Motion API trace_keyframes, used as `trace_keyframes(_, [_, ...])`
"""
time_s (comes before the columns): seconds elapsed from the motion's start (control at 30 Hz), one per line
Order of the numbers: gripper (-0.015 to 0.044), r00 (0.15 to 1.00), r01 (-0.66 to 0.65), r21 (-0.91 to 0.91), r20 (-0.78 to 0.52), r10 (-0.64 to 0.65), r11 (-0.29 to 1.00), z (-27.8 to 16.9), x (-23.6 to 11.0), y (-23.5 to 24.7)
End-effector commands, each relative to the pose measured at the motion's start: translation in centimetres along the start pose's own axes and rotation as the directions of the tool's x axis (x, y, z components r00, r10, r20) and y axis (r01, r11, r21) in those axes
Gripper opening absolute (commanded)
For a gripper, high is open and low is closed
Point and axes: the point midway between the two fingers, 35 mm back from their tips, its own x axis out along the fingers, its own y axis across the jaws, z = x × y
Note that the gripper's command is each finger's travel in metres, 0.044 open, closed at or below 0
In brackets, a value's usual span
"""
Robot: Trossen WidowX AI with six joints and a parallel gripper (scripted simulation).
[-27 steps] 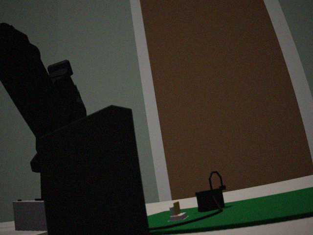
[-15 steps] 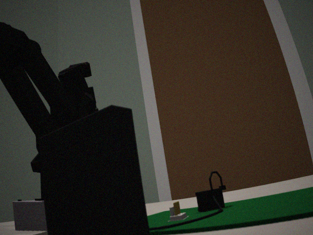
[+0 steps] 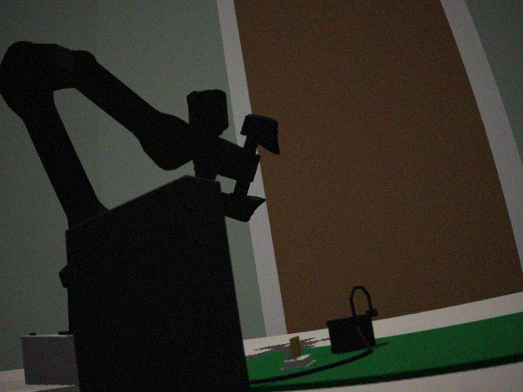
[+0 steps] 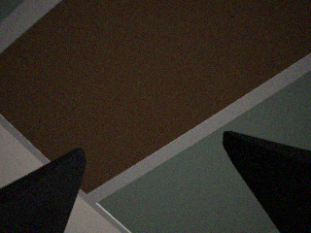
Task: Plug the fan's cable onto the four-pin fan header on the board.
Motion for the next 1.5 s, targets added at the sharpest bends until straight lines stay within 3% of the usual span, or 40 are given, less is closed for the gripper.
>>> trace_keyframes(0.0, [0.0440, 0.951, -0.061, 0.186, -0.287, 0.113, 0.981, -7.9, 0.5, -0.6])
trace_keyframes(0.23, [0.0440, 0.756, -0.011, 0.451, -0.581, 0.303, 0.893, -17.7, -2.4, -0.6])
trace_keyframes(0.5, [0.0440, 0.423, 0.238, 0.657, -0.733, 0.533, 0.715, -26.3, -10.2, -0.2])
trace_keyframes(0.7, [0.0440, 0.163, 0.489, 0.681, -0.685, 0.710, 0.545, -29.9, -18.0, 0.5])
trace_keyframes(0.93, [0.0440, -0.080, 0.738, 0.574, -0.448, 0.890, 0.355, -30.0, -27.2, 1.1])
trace_keyframes(1.07, [0.0440, -0.137, 0.811, 0.505, -0.324, 0.936, 0.294, -29.2, -30.4, 1.1])
trace_keyframes(1.47, [0.0440, -0.137, 0.811, 0.505, -0.324, 0.936, 0.294, -30.6, -30.4, 3.1])
